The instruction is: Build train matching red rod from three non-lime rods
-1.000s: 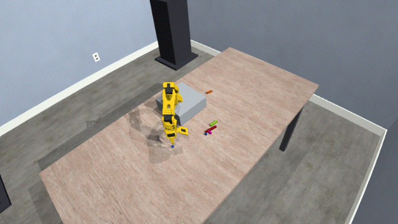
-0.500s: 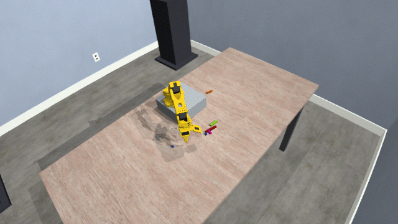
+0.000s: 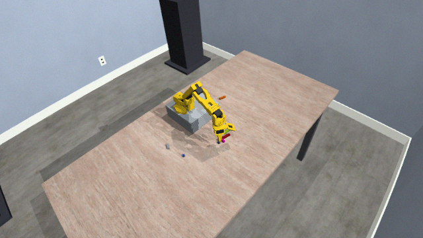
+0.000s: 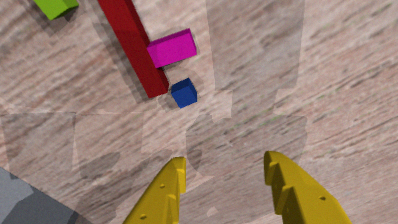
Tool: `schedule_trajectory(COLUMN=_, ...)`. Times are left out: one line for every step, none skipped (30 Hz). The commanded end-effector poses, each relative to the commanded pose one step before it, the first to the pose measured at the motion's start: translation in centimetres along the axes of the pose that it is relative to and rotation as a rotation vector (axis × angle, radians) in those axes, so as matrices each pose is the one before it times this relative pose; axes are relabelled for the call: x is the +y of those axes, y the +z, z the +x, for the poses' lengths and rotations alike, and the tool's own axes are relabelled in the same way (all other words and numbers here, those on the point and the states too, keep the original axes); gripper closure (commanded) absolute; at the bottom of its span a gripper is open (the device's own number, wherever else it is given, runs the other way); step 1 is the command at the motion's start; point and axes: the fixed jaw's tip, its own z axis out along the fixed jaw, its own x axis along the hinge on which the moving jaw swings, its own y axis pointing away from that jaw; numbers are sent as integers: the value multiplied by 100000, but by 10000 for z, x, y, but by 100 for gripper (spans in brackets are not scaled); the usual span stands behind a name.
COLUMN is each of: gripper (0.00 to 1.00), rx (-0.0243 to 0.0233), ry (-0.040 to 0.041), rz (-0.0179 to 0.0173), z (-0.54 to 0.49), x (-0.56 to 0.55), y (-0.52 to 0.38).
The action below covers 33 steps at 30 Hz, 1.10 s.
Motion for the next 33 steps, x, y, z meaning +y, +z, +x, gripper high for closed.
schedule_trajectory(gripper=82, rx=286, ry=-2489, rz=-656, z=-32001, x=16674, y=-589)
schedule_trajectory(gripper=82, rx=19, ry=-640, rz=39, z=-9741, x=6717, y=41)
schedule_trajectory(gripper=82, rx=17, ry=-645, rz=40, z=-9541, x=7185, y=41)
schedule_trajectory(gripper=82, rx=11, ry=-485, rz=30, z=-6974, x=5655, y=31)
schedule_trajectory(gripper=82, rx=3, ry=-165, rz=10, z=-2334, x=1969, y=10)
schedule_trajectory(gripper=82, rx=12, ry=-652, rz=40, z=-9017, x=8065, y=43)
schedule_trajectory(gripper=82, rx=10, ry=-648, rz=39, z=-8625, x=8395, y=43)
schedule_trajectory(gripper=82, rx=0, ry=-6, rz=0, z=-73, x=74, y=0)
schedule_trajectory(gripper=82, rx=8, ry=-653, rz=39, z=-8343, x=8843, y=44)
schedule_trajectory(gripper=82, rx=5, ry=-652, rz=39, z=-7957, x=9183, y=44)
schedule_trajectory(gripper=82, rx=2, ry=-471, rz=28, z=-5521, x=6848, y=32)
schedule_trajectory(gripper=82, rx=0, ry=0, rz=0, z=0, x=0, y=0)
schedule_trajectory(gripper=82, rx=0, ry=0, rz=0, z=0, x=0, y=0)
schedule_trajectory(gripper=82, rx=1, ry=-178, rz=10, z=-2036, x=2629, y=12)
schedule_trajectory(gripper=82, rx=1, ry=-645, rz=37, z=-7107, x=9751, y=44)
schedule_trajectory(gripper=82, rx=-1, ry=-640, rz=36, z=-6651, x=9973, y=44)
schedule_trajectory(gripper=82, rx=-3, ry=-634, rz=35, z=-6181, x=10152, y=44)
schedule_trajectory(gripper=82, rx=-3, ry=-451, rz=24, z=-4153, x=7379, y=31)
schedule_trajectory(gripper=82, rx=-2, ry=-175, rz=9, z=-1560, x=2899, y=12)
schedule_trajectory(gripper=82, rx=-7, ry=-618, rz=32, z=-5215, x=10372, y=44)
schedule_trajectory(gripper=82, rx=-8, ry=-608, rz=30, z=-4728, x=10414, y=43)
schedule_trajectory(gripper=82, rx=-7, ry=-483, rz=23, z=-3473, x=8414, y=34)
schedule_trajectory(gripper=82, rx=-2, ry=-113, rz=5, z=-782, x=1991, y=8)
schedule_trajectory(gripper=82, rx=-11, ry=-584, rz=27, z=-3771, x=10360, y=42)
schedule_trajectory(gripper=82, rx=-11, ry=-571, rz=25, z=-3308, x=10267, y=41)
schedule_trajectory(gripper=82, rx=-12, ry=-556, rz=23, z=-2862, x=10131, y=40)
schedule_trajectory(gripper=82, rx=-11, ry=-450, rz=18, z=-2053, x=8271, y=33)
schedule_trajectory(gripper=82, rx=-2, ry=-91, rz=4, z=-390, x=1683, y=7)
schedule_trajectory(gripper=82, rx=0, ry=0, rz=0, z=0, x=0, y=0)
schedule_trajectory(gripper=82, rx=0, ry=0, rz=0, z=0, x=0, y=0)
schedule_trajectory(gripper=82, rx=-13, ry=-525, rz=20, z=-2030, x=9742, y=38)
schedule_trajectory(gripper=82, rx=-14, ry=-508, rz=18, z=-1650, x=9494, y=37)
schedule_trajectory(gripper=82, rx=-14, ry=-489, rz=16, z=-1297, x=9213, y=36)
